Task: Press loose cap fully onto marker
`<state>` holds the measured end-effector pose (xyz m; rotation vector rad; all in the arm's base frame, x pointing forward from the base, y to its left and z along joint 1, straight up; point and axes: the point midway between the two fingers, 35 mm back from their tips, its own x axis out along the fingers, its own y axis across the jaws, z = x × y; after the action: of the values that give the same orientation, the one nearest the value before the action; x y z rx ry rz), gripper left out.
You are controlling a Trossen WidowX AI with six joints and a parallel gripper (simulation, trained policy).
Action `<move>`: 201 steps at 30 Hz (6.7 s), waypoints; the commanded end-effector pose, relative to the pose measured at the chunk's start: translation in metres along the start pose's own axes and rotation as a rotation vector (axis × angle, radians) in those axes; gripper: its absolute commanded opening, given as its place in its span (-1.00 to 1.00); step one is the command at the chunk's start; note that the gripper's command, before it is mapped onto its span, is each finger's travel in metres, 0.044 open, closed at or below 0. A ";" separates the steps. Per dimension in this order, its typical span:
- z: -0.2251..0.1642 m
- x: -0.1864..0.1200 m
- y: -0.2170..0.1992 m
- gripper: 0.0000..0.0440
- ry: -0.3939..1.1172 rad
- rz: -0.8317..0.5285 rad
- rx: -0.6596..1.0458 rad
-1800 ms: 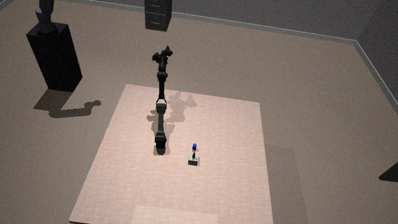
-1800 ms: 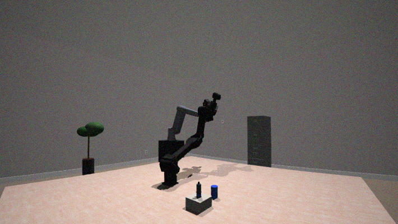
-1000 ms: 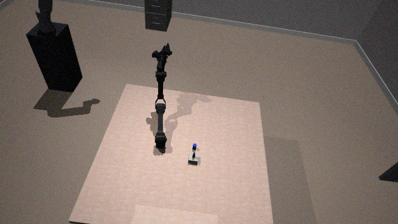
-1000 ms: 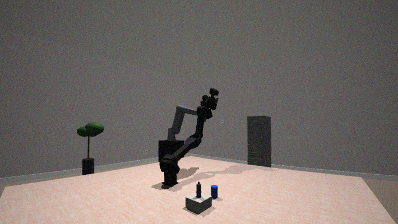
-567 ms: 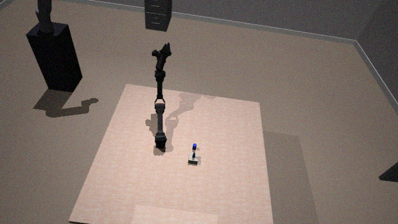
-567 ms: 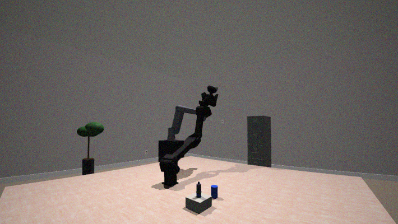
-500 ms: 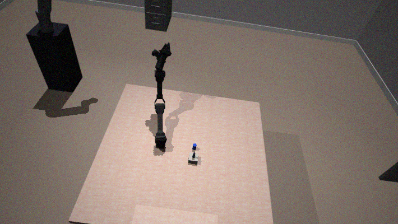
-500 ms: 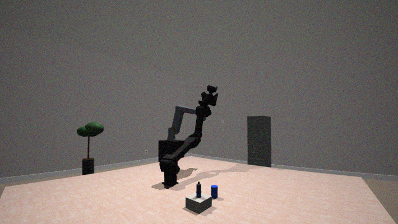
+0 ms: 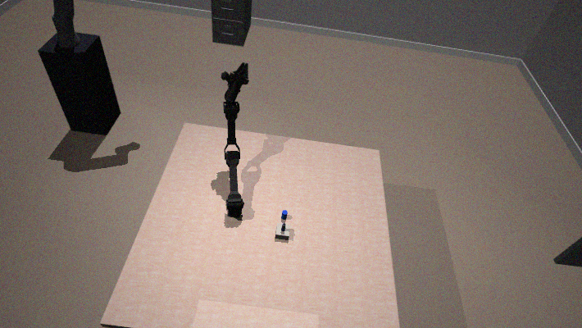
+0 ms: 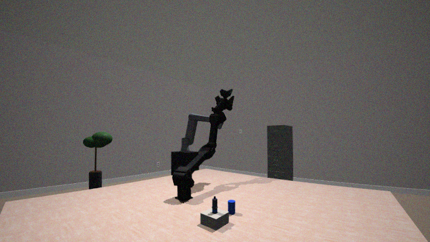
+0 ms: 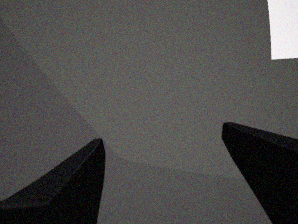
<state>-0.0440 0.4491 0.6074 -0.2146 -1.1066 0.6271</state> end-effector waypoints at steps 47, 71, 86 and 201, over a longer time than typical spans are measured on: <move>0.007 -0.046 -0.158 0.52 0.325 -0.430 0.072; -0.007 -0.086 -0.225 0.51 0.511 -0.522 0.197; -0.022 -0.113 -0.263 0.50 0.616 -0.546 0.299; -0.265 -0.301 -0.367 0.49 1.408 -0.452 1.115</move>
<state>0.2287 0.0204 0.4356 0.5095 0.5830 0.4312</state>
